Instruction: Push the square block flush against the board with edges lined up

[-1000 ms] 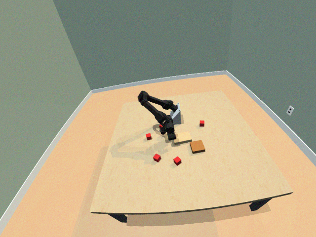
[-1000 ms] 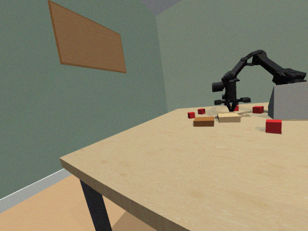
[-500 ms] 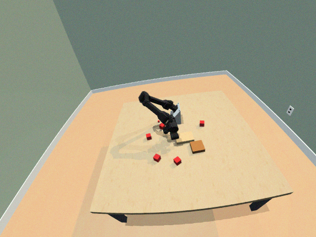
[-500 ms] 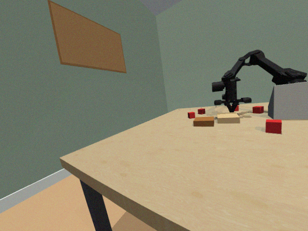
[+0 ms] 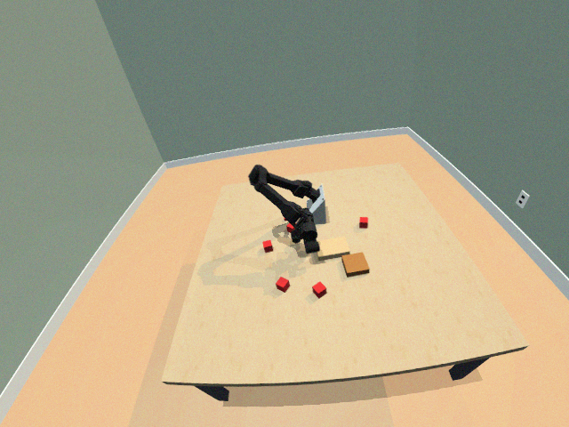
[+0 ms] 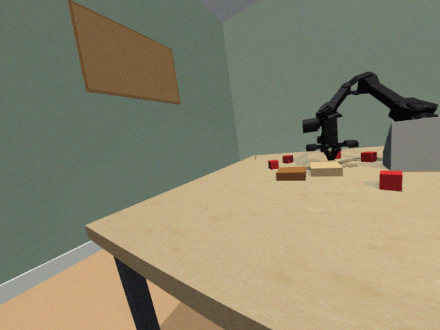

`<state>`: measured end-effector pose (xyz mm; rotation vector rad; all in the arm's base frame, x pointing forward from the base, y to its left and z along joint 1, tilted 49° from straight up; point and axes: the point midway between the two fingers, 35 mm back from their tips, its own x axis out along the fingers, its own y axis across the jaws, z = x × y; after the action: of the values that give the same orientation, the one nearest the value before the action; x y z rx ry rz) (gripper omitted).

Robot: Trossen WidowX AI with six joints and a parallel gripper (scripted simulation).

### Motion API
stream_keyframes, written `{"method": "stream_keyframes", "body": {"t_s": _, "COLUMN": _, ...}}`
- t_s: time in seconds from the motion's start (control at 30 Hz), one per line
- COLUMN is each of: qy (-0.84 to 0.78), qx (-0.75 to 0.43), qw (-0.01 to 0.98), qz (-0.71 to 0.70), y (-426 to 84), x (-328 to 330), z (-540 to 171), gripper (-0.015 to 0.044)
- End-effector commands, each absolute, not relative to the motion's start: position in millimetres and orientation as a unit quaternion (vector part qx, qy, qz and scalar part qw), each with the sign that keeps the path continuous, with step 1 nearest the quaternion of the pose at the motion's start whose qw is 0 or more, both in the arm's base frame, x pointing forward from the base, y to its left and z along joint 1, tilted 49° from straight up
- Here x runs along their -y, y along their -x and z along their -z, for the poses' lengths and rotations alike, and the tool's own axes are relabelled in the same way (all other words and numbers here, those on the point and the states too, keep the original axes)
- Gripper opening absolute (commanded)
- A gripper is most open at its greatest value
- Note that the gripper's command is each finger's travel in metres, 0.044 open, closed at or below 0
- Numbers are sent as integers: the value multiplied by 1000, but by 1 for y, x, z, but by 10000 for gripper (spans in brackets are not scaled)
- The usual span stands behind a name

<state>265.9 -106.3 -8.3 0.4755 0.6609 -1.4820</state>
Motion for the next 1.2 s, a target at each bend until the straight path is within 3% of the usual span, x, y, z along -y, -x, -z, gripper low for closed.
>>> {"method": "stream_keyframes", "body": {"t_s": 0.0, "qy": -213, "qx": -290, "qw": 665, "qz": 654, "y": -270, "x": 111, "z": 0, "gripper": 0}}
{"method": "stream_keyframes", "body": {"t_s": 0.73, "qy": -211, "qx": -288, "qw": 666, "qz": 655, "y": -272, "x": 130, "z": -21, "gripper": 0}}
{"method": "stream_keyframes", "body": {"t_s": 0.93, "qy": -212, "qx": -289, "qw": 665, "qz": 655, "y": -270, "x": 87, "z": -53, "gripper": 0}}
{"method": "stream_keyframes", "body": {"t_s": 1.17, "qy": -211, "qx": -288, "qw": 665, "qz": 655, "y": -270, "x": 86, "z": -54, "gripper": 0}}
